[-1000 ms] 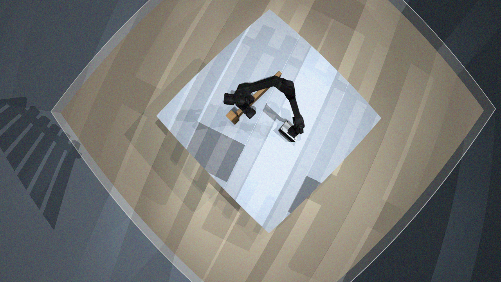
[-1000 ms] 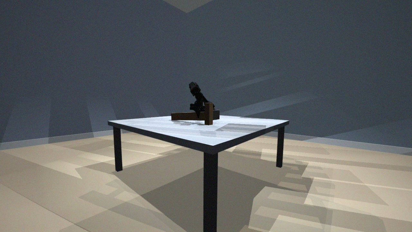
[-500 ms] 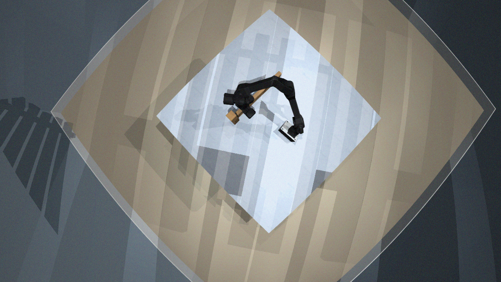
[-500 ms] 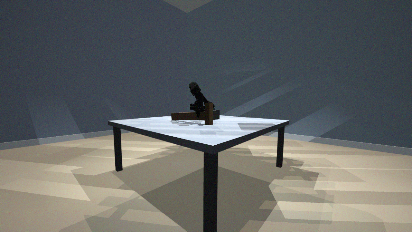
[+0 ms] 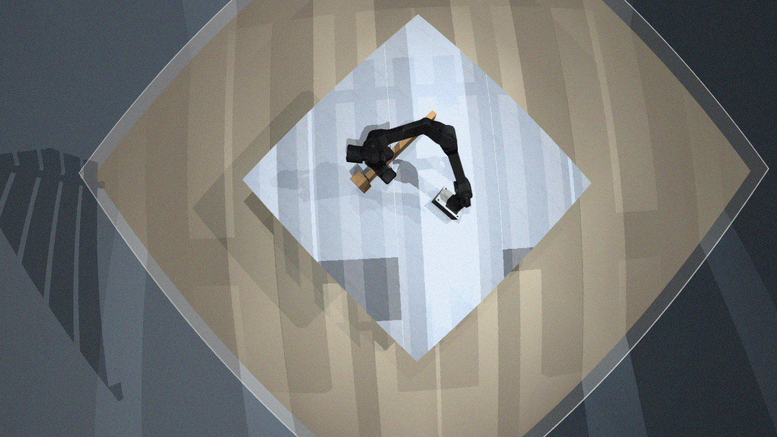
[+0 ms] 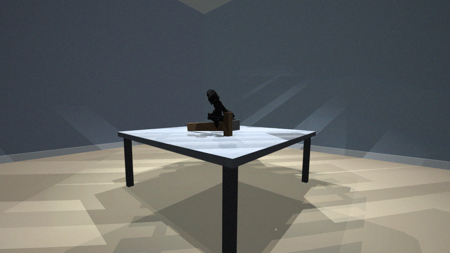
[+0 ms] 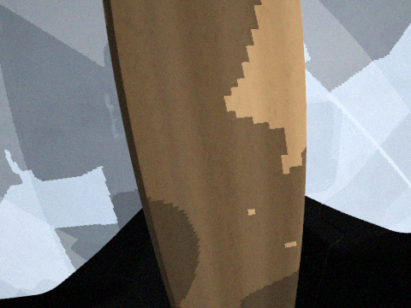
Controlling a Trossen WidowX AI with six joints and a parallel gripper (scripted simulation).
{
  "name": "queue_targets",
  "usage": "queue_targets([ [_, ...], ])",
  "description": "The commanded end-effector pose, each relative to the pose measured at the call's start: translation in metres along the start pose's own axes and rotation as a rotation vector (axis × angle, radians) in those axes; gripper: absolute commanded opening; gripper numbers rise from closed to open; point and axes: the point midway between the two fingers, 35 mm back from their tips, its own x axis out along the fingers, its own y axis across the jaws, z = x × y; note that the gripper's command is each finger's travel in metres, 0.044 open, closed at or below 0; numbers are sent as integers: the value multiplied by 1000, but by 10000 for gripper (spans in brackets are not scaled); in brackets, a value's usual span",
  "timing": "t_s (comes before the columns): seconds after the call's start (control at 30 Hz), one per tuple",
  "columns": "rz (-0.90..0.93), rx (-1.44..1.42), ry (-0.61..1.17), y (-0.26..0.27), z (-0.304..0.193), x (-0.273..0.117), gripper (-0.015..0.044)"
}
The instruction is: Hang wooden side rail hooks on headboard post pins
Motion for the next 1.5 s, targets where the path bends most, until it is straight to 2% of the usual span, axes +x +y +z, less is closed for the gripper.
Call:
queue_targets([
  [0.0,6,0,5,0,-3,-3,0],
  [1.47,7,0,5,0,-5,0,0],
])
